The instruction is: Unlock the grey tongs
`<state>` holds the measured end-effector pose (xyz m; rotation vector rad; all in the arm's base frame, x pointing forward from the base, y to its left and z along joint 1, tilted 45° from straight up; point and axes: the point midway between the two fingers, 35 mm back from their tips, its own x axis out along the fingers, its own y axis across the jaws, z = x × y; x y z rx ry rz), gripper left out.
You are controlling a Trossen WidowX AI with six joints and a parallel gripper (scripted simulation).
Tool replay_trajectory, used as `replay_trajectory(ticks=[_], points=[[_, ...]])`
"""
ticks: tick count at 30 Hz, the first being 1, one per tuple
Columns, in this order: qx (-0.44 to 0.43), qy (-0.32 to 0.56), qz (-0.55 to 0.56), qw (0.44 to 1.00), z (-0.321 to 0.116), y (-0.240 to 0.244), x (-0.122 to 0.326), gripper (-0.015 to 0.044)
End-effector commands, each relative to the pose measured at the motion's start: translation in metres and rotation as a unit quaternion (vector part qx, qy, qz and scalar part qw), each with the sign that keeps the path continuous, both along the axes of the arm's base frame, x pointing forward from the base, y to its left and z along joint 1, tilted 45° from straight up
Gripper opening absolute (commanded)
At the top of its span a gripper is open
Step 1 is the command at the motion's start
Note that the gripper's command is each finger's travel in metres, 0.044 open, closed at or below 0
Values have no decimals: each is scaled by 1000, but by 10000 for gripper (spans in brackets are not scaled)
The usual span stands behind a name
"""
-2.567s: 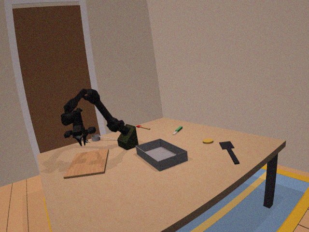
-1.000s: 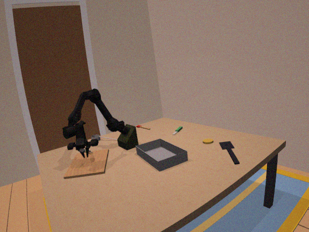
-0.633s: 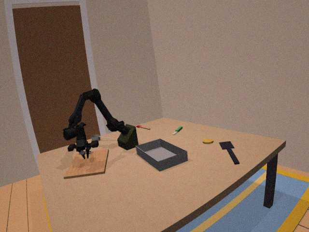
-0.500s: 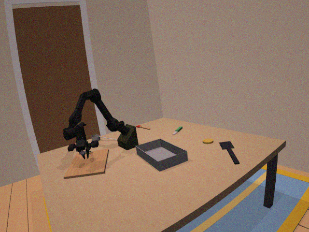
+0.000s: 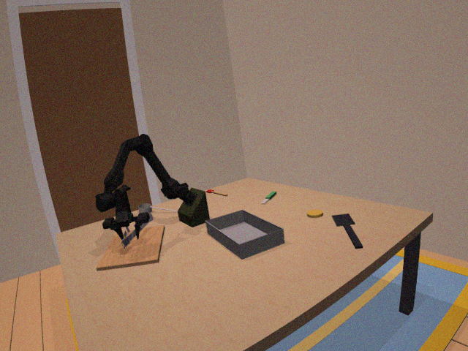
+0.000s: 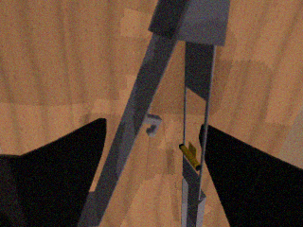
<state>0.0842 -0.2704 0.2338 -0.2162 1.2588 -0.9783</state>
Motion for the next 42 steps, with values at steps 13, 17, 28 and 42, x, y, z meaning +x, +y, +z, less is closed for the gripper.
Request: replay_trajectory(ticks=[13, 17, 28, 42], points=[[8, -4, 5, 1000, 33, -2, 29, 440], [10, -9, 7, 1000, 61, 0, 58, 440], [6, -5, 2, 1000, 124, 22, 122, 440], [-23, -19, 32, 999, 151, 56, 123, 440]])
